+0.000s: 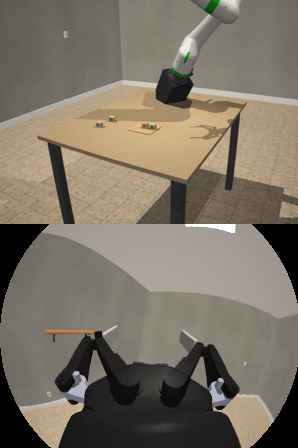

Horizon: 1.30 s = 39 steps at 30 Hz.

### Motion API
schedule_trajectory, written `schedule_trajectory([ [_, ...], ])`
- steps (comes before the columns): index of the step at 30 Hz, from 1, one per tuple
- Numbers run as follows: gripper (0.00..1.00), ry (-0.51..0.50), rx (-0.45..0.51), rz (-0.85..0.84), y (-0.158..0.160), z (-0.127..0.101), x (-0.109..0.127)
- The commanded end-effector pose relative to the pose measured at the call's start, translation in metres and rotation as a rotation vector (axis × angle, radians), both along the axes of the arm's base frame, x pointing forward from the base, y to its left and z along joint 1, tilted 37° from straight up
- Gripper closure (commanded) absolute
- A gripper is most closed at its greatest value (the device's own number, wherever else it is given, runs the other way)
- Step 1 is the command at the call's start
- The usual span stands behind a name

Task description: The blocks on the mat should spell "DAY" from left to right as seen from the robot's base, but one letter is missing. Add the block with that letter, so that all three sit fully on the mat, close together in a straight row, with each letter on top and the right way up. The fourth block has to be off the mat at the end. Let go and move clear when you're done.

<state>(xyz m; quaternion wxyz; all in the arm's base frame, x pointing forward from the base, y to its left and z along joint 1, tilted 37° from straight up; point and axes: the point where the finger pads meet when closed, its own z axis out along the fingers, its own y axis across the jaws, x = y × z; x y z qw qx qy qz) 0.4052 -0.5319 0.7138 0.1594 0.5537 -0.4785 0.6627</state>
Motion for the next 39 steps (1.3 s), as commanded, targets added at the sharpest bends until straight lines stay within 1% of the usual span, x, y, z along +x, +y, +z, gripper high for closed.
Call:
schedule_trajectory([
  [1,0.0,0.0,0.001,-0.001,0.0,0.0,0.0],
  [5,0.0,0.0,0.001,-0.001,0.0,0.0,0.0],
  [6,0.0,-0.028,0.094,0.049,0.02,-0.034,0.034],
  [9,0.0,-0.037,0.132,0.069,0.029,-0.049,0.047],
  [11,0.0,-0.046,0.178,0.091,0.041,-0.066,0.062],
  [12,0.0,-0.047,0.187,0.096,0.044,-0.069,0.066],
  [29,0.0,-0.047,0.187,0.096,0.044,-0.069,0.066],
  [30,0.0,-0.06,0.282,0.139,0.071,-0.105,0.095],
  [33,0.0,-0.062,0.317,0.155,0.083,-0.118,0.106],
  [35,0.0,-0.062,0.317,0.155,0.083,-0.118,0.106],
  [36,0.0,-0.064,0.375,0.179,0.102,-0.14,0.122],
  [39,0.0,-0.064,0.375,0.179,0.102,-0.14,0.122],
])
